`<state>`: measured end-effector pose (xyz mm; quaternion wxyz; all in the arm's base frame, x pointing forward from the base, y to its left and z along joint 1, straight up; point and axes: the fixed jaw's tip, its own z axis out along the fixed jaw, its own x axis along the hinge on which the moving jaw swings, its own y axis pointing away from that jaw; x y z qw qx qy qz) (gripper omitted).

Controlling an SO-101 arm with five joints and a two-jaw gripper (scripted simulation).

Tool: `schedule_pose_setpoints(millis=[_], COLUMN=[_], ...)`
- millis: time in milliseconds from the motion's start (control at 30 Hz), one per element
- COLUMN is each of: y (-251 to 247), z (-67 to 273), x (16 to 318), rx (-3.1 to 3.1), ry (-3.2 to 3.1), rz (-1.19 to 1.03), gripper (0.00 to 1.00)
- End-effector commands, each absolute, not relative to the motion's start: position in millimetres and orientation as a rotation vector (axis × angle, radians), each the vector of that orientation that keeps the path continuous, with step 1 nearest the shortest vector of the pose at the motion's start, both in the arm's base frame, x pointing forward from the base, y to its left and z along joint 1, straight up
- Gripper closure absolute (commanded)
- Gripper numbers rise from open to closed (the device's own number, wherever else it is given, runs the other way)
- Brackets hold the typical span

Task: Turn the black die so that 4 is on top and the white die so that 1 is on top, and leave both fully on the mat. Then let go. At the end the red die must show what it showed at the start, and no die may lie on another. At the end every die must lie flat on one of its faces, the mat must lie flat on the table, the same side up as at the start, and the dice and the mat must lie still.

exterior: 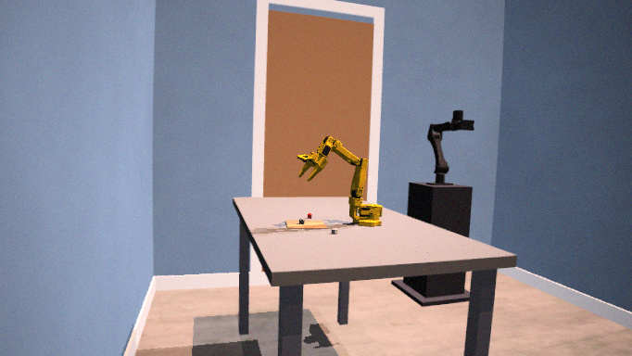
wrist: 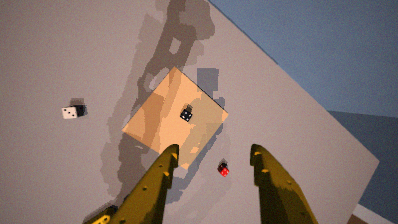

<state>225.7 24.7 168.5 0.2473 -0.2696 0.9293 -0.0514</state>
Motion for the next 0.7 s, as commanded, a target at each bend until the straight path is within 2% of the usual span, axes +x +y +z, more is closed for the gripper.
schedule_pose_setpoints(millis=[0, 667], y=[32, 58], z=[178, 172], x=[224, 214], rx=[-0.914, -1.762], ry=[2.411, 1.928], rz=[-0.187, -0.359], gripper=[0.75, 0.75])
